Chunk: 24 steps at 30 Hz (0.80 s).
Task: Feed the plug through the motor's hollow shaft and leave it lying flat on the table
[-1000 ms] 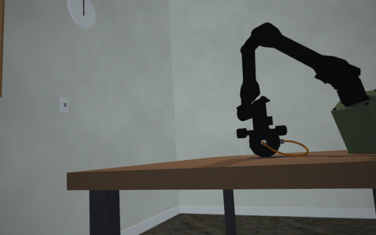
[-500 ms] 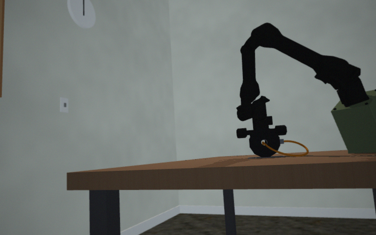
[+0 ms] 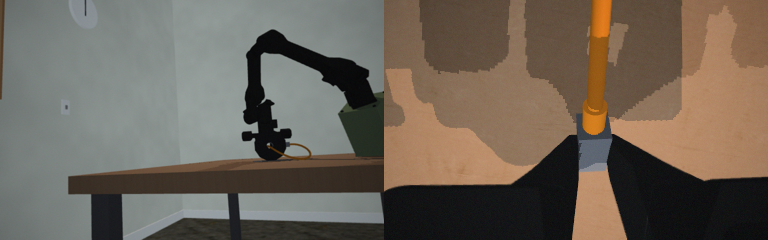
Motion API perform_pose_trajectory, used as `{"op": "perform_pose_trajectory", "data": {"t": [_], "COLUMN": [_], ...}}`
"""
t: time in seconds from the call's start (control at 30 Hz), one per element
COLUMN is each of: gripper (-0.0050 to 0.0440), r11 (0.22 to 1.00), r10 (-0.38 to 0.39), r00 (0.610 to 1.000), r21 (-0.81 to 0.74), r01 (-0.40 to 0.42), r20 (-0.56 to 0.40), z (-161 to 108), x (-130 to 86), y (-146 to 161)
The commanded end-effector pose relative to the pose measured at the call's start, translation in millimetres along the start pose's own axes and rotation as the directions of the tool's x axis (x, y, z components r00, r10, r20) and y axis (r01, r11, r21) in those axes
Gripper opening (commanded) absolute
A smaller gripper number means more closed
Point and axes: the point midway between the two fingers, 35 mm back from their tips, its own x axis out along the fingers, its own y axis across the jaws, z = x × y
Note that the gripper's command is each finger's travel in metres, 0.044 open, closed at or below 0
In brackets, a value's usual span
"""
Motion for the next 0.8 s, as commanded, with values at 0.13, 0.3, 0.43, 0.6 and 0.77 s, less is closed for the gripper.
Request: {"op": "perform_pose_trajectory", "data": {"t": [0.13,0.3,0.43,0.6,0.77], "gripper": [0.0000,0.0000,0.0048,0.0160,0.0160], "r11": [1.000,1.000,1.000,1.000,1.000], "r10": [0.000,0.005,0.000,0.000,0.003], "r00": [1.000,1.000,1.000,1.000,1.000], "r21": [0.001,0.001,-0.004,-0.004,-0.001], "r01": [0.000,-0.005,0.000,0.000,-0.003], "r20": [0.001,0.000,-0.002,-0.002,-0.001], "z": [-1.7,-3.0,-2.4,-2.4,-0.5], "x": [-0.2,6.6,2.3,2.3,3.7], "y": [0.4,0.4,-0.8,-0.8,-0.7]}}
